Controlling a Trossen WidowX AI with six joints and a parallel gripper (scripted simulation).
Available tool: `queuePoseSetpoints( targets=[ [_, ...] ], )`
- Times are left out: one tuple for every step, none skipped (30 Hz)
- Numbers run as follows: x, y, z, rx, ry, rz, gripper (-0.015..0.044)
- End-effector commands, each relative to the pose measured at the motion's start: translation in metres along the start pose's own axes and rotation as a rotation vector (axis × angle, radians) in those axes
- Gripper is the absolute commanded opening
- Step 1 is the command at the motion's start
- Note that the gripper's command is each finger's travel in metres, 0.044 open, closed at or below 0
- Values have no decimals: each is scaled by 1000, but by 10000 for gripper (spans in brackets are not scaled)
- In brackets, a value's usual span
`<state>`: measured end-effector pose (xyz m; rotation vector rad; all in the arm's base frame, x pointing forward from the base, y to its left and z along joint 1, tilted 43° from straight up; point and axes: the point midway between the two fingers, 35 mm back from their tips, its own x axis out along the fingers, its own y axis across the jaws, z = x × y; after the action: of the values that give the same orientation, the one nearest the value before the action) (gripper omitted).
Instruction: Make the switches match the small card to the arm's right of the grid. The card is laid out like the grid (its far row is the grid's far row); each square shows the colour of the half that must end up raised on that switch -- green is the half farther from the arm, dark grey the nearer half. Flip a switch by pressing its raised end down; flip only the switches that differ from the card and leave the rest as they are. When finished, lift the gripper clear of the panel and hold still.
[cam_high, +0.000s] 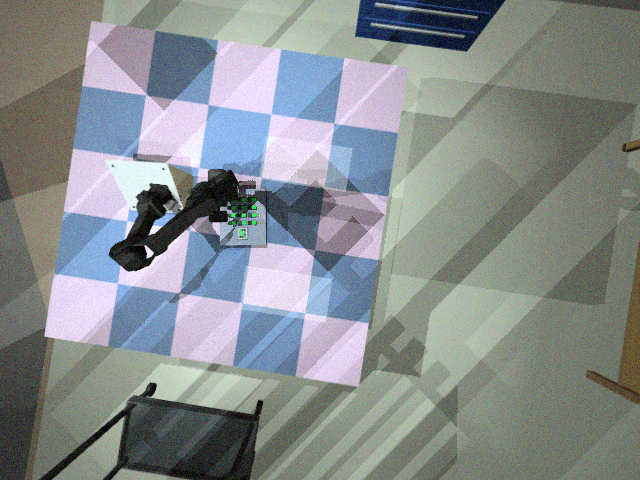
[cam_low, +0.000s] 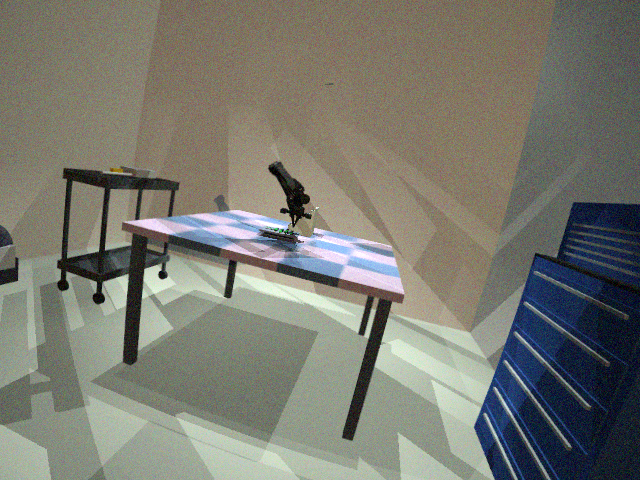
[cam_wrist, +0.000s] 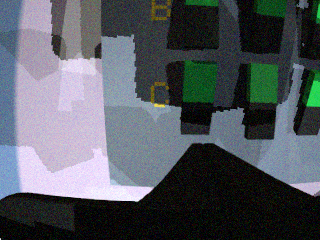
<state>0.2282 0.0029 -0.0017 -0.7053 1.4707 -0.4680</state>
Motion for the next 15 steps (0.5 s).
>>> queuePoseSetpoints(
  targets=[
    [-41, 0, 5, 11, -12, 8, 0],
    [-44, 0, 5, 11, -11, 7, 0],
    [-44, 0, 5, 11, -11, 7, 0],
    [-44, 0, 5, 11, -11, 7, 0],
    [-44, 0, 5, 11, -11, 7, 0],
    [-44, -2, 5, 10, -11, 7, 0],
    [-44, -9, 5, 10, -11, 7, 0],
    [-44, -20, 5, 10, -11, 7, 0],
    [-44, -28, 5, 10, -11, 6, 0],
    [-44, -30, 4, 10, -11, 6, 0],
    [-44, -30, 4, 10, -11, 6, 0],
    [-44, -30, 4, 10, -11, 6, 0],
    [-42, -30, 4, 10, -12, 6, 0],
    [-36, -30, 5, 10, -17, 6, 0],
    [-26, -30, 5, 10, -24, 6, 0]
  ],
)
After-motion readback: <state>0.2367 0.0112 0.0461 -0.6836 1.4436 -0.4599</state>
